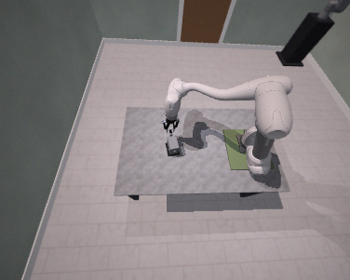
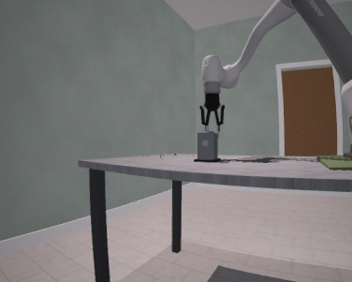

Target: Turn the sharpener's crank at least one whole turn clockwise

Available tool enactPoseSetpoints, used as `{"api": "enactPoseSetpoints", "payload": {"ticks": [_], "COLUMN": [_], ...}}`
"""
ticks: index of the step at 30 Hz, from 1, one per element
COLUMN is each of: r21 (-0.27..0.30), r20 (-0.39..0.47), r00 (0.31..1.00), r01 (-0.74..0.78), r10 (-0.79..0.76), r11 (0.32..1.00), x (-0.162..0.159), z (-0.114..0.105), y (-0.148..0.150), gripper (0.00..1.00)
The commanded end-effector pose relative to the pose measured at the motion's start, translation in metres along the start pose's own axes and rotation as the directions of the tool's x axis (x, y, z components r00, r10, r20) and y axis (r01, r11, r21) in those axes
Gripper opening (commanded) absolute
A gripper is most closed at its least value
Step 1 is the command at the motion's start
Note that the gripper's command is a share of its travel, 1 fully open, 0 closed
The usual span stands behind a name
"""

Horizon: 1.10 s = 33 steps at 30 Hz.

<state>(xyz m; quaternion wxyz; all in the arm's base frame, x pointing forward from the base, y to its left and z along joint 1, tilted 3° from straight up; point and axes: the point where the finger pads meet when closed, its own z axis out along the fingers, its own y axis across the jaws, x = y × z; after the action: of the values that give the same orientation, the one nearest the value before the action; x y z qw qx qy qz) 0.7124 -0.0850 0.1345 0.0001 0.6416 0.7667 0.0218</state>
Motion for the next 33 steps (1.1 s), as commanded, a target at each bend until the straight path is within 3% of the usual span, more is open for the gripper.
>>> {"api": "enactPoseSetpoints", "payload": {"ticks": [1, 30, 31, 33], "r21": [0.0, 0.0, 0.0, 0.0], "r20": [0.0, 0.0, 0.0, 0.0], "r00": [1.0, 1.0, 1.0, 1.0], "r01": [0.0, 0.0, 0.0, 0.0], "r10": [0.0, 0.0, 0.0, 0.0], "r11": [1.0, 1.0, 1.0, 1.0], "x": [0.0, 0.0, 0.0, 0.0], "z": [-0.0001, -0.0001, -0.0001, -0.0001], "y": [0.0, 0.0, 0.0, 0.0], "gripper": [0.32, 0.32, 0.0, 0.0]}}
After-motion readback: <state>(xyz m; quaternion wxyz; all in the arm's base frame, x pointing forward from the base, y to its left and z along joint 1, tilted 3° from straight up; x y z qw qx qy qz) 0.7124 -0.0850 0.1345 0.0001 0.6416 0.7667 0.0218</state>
